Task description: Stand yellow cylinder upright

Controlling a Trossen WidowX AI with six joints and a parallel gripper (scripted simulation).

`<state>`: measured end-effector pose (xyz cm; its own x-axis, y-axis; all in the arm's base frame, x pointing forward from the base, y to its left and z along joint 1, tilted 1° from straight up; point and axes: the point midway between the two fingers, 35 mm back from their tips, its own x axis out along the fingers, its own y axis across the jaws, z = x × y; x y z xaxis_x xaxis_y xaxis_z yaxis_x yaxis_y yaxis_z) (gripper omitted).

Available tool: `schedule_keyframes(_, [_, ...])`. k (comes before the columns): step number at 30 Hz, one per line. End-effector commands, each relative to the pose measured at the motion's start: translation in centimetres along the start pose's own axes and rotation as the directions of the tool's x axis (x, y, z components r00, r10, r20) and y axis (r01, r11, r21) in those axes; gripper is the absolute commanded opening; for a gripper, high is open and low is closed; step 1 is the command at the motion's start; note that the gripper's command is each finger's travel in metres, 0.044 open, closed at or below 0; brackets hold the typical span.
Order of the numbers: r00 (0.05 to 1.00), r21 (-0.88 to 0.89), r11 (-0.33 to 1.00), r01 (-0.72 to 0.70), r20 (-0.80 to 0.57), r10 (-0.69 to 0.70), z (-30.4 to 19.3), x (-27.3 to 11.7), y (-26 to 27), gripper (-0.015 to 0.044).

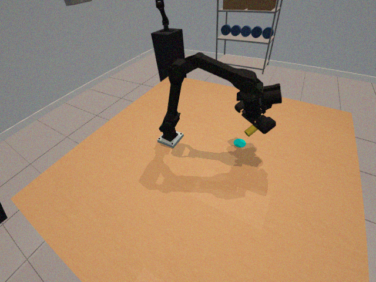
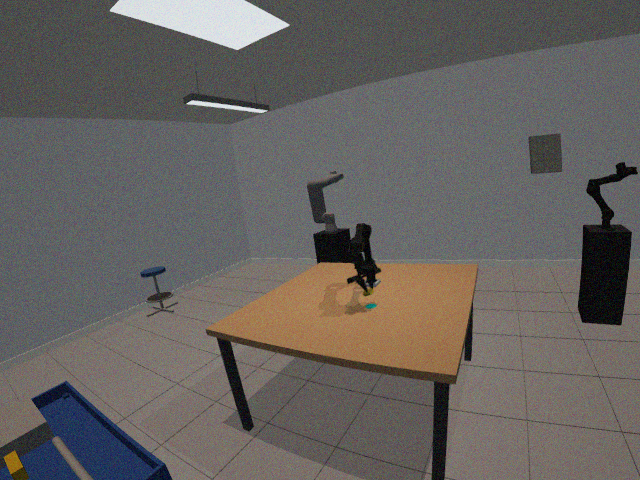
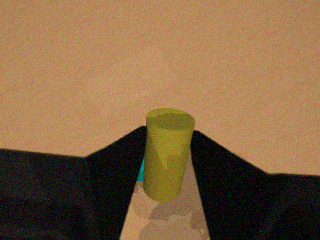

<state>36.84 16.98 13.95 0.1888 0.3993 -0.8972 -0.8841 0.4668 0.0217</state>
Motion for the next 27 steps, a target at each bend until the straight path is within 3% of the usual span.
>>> schedule_keyframes(1, [0.999,0.01,1.0,0.003,0.035,-0.003,0.2,-0.2,-0.1,0.0105])
schedule_keyframes(27, [0.977,0.055,0.998,-0.008,0.214,-0.004,0.6,0.4,-1.3,0.0105])
